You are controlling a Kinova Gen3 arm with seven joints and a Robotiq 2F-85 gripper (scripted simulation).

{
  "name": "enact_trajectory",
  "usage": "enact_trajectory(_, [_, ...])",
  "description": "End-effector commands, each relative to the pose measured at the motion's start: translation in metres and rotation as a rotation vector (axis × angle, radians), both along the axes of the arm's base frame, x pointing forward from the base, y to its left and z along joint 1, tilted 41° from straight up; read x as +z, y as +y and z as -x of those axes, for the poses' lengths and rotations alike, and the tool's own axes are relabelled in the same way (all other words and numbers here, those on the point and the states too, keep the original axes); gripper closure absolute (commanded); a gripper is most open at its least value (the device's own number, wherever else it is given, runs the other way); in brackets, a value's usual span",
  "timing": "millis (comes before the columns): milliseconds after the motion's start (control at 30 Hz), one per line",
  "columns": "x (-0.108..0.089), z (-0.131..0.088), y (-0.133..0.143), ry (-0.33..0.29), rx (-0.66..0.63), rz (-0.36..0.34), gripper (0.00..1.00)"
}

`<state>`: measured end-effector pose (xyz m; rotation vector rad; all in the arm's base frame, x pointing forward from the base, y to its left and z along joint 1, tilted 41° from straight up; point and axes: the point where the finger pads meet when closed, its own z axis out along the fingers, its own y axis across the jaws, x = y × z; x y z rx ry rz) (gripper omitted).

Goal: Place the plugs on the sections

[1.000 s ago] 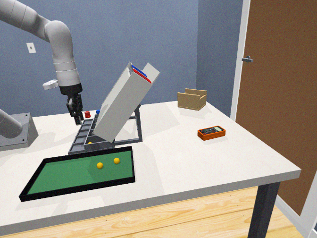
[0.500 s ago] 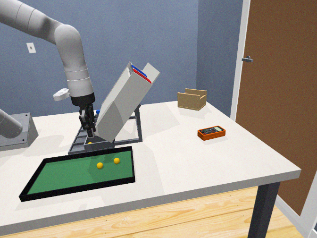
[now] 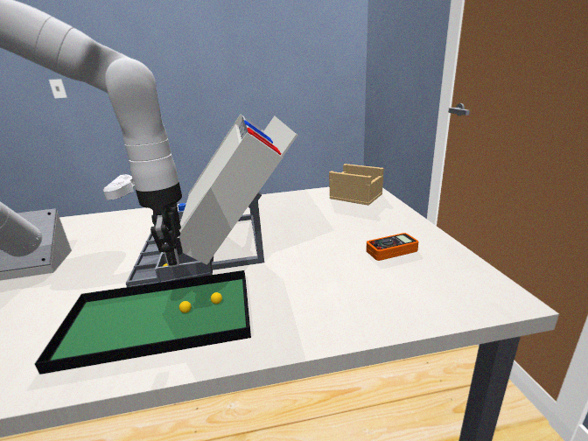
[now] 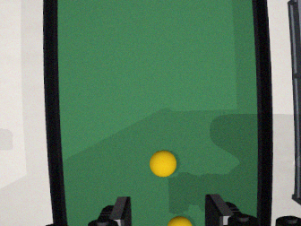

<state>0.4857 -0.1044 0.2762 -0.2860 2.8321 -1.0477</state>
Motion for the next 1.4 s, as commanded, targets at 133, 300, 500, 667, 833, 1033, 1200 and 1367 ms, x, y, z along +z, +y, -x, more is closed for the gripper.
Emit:
enact_trajectory(133, [-0.075,-0.015,-0.063,0.009,0.0,0.001,0.5])
enact_trajectory(300, [-0.075,-0.015,-0.063,0.009,0.0,0.001,0.5])
enact_trajectory(500, [-0.075,-0.015,-0.062,0.001,0.001,0.0,0.5])
enact_trajectory(667, [-0.075,-0.015,-0.062,0.001,0.001,0.0,0.5])
enact_trajectory(833, [-0.075,-0.015,-0.062,0.001,0.001,0.0,0.5])
enact_trajectory(1033, [-0.076,-0.014,-0.063,0.005,0.001,0.001,0.5])
enact_trajectory(1200, [-0.076,-0.014,-0.063,0.005,0.001,0.001,0.5])
enact_trajectory(1367, [-0.076,-0.014,-0.063,0.005,0.001,0.001,0.5])
